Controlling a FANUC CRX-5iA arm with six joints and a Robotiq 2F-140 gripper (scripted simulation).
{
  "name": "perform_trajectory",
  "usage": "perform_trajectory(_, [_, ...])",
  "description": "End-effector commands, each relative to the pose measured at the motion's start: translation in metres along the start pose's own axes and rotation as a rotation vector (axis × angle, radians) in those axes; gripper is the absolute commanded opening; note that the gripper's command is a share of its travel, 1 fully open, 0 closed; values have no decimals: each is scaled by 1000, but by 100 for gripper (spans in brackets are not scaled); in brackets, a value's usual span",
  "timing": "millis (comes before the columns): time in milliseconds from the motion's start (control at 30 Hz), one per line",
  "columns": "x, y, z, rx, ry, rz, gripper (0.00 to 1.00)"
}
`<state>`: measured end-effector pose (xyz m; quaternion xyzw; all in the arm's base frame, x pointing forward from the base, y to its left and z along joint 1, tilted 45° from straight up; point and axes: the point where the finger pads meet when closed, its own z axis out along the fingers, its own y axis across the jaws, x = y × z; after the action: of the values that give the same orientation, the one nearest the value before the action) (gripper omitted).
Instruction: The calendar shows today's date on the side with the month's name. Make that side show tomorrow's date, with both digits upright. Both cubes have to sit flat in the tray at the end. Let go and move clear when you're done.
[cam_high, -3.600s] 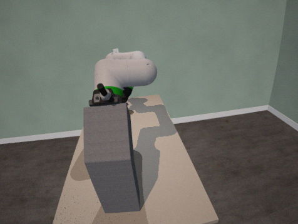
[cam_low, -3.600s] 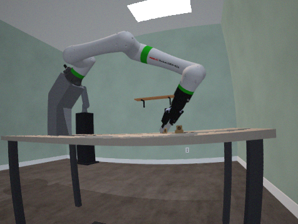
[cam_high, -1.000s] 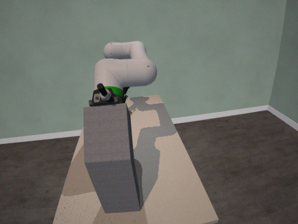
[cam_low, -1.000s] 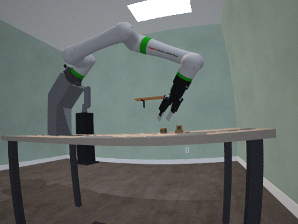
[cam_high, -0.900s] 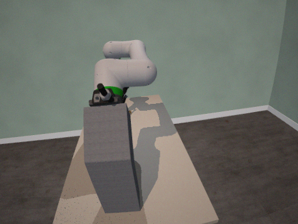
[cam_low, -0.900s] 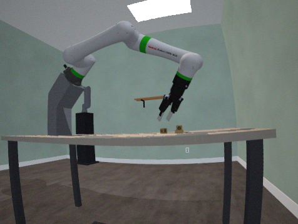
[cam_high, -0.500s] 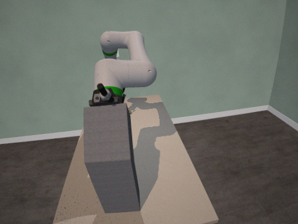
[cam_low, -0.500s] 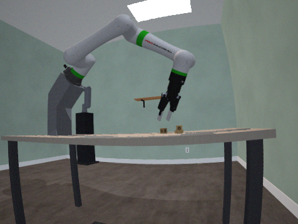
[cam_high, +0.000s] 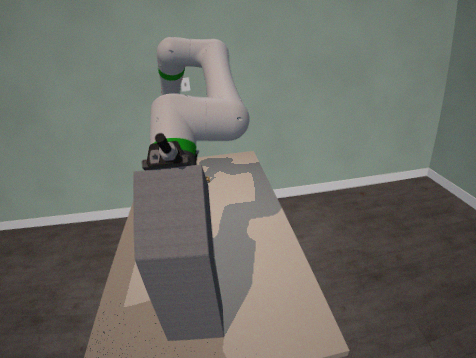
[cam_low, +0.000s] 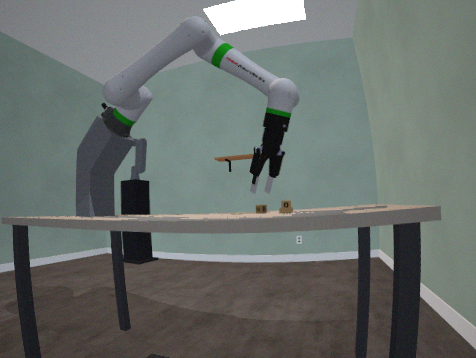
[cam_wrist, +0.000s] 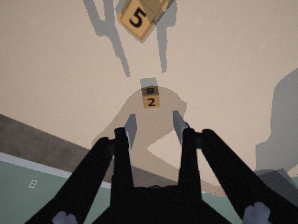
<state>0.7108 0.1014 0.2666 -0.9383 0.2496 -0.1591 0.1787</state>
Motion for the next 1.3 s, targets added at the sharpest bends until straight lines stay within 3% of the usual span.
perform_trajectory(0, [-1, 1, 0, -1, 115, 4, 47])
perform_trajectory(133, [-4, -2, -2, 13, 181, -9, 47])
perform_trajectory(433, [-5, 1, -1, 5, 201, -3, 47])
perform_trajectory(733, [2, 9, -3, -15, 398, 15, 47])
perform_trajectory(1067, [-14, -2, 1, 15, 445, -7, 47])
perform_trajectory(1100, [-14, -2, 1, 15, 445, -7, 100])
perform_trajectory(1267, [-14, -2, 1, 15, 445, -7, 100])
